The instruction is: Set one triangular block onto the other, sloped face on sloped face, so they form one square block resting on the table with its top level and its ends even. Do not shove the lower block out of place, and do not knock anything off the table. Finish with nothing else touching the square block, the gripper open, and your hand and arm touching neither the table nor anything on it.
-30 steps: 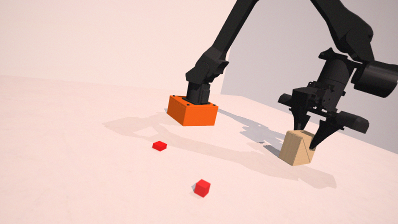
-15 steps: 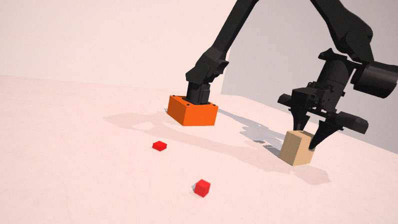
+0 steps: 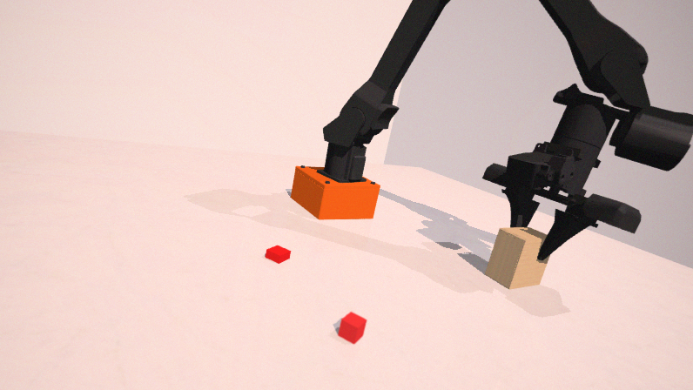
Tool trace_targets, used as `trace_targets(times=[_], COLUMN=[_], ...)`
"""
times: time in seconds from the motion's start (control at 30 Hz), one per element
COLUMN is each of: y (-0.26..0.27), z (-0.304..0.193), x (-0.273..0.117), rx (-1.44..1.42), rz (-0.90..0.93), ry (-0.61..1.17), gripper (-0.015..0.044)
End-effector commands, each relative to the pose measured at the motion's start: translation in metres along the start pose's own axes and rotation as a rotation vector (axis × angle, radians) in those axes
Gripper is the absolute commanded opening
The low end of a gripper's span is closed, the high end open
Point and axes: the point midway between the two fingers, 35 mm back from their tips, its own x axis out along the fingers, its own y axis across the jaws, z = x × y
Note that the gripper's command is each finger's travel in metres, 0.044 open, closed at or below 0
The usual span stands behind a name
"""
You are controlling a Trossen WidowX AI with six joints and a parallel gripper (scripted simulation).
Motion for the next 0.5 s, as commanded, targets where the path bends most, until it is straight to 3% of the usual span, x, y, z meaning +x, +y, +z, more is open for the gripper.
trace_targets(times=[0.0, 0.47], y=[0.0, 0.0003], z=[-0.0006, -0.0007], x=[-0.0003, -0.0004], rx=[-0.004, 0.005], rz=[0.003, 0.005], ry=[0.005, 0.002], gripper=[0.0, 0.0])
